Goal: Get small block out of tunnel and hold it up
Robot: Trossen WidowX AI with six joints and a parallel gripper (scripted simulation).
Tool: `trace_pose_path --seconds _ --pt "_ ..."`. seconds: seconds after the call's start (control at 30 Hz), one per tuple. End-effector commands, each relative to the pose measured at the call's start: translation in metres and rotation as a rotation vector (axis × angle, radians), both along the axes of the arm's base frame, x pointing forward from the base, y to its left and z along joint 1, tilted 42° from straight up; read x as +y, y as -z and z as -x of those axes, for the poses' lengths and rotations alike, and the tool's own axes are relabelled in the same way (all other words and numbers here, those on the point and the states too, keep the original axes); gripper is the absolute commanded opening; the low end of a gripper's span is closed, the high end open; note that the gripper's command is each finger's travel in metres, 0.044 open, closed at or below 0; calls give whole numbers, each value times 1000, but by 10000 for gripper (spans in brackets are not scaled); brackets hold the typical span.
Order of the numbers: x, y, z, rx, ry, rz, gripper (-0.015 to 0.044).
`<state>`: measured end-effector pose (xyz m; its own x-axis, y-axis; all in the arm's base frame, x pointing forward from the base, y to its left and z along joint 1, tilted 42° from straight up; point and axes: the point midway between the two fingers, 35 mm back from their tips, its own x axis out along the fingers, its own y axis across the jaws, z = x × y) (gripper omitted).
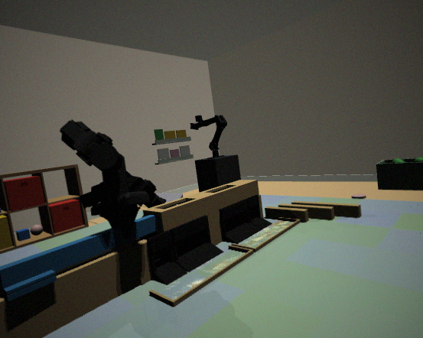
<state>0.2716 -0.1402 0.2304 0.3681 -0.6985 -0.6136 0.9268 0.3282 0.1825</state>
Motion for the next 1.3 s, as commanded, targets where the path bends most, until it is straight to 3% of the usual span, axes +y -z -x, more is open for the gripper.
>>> trace_pose_path --seconds 0.0,1.0,1.27 --pt "-9 -7 2 -14 32 28 0" --pt "-9 -7 2 -14 32 28 0" --pt "1 -2 0 -1 5 4 210"
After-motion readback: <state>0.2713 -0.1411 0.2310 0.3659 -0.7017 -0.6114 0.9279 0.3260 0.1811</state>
